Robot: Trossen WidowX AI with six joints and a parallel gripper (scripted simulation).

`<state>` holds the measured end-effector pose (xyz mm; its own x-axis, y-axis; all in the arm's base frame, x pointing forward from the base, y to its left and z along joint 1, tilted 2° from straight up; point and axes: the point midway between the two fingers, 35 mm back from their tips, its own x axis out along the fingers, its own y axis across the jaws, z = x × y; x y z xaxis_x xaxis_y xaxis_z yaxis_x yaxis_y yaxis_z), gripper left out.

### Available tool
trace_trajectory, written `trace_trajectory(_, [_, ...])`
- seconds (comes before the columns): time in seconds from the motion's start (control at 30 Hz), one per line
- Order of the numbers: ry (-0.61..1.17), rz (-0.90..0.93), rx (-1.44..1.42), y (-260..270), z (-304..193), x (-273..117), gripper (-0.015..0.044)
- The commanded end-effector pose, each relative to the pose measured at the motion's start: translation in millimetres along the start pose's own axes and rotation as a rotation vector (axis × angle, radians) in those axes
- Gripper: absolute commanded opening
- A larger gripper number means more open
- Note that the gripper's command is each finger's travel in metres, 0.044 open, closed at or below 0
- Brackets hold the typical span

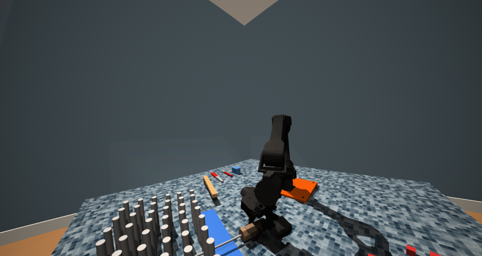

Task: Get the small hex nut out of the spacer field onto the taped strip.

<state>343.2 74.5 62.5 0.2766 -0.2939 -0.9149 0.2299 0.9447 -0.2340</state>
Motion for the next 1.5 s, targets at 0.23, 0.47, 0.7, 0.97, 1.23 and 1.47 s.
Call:
trace_trajectory(0.23, [-0.005, -0.005, 0.006, -0.9, -7.5, -2.2, 0.0])
trace_trajectory(0.47, [-0.004, -0.005, 0.006, -0.8, -12.3, -3.5, 0.0])
trace_trajectory(0.7, [-0.004, -0.005, 0.006, -0.8, -17.1, -4.8, 0.0])
trace_trajectory(0.97, [-0.003, -0.005, 0.006, -0.7, -22.6, -6.2, 0.0])
trace_trajectory(1.23, [-0.003, -0.005, 0.005, -0.6, -28.4, -7.7, 0.0])
trace_trajectory(1.47, [-0.002, -0.005, 0.005, -0.5, -33.5, -9.0, 0.0])
